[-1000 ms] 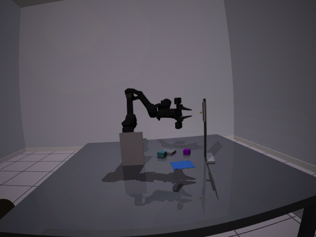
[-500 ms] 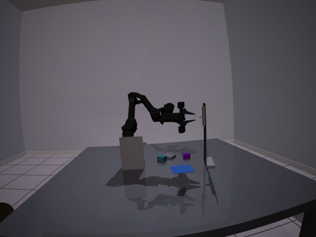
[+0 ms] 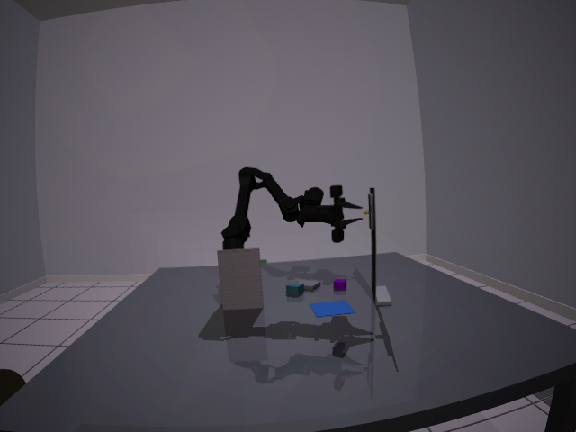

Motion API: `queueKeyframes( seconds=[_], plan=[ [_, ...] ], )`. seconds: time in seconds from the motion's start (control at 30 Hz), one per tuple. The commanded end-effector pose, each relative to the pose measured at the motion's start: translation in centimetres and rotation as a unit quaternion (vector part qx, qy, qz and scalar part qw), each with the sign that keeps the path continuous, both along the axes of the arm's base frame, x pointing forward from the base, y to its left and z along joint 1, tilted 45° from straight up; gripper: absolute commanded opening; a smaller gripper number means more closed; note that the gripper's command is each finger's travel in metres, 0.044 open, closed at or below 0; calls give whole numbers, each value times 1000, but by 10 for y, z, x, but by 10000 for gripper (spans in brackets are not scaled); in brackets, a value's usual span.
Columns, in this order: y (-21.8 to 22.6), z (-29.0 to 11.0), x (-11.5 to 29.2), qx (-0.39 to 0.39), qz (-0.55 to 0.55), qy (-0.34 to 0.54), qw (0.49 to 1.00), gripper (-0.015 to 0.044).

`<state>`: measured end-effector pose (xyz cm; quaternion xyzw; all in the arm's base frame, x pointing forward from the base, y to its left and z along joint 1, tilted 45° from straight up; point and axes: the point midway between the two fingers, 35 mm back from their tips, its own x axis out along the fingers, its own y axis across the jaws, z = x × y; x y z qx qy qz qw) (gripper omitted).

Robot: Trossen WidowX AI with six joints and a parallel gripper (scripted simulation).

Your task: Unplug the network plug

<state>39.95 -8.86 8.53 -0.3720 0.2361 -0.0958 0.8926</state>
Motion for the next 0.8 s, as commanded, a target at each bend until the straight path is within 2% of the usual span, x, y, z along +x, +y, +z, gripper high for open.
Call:
queueKeyframes(
  seconds=[0.0,0.3,0.77],
  plan=[
    [-2,1,8,-1,1,-3,1000,156],
    [-4,-2,18,-1,1,-4,1000,156],
    [-4,-2,18,-1,1,-4,1000,63]
  ],
)
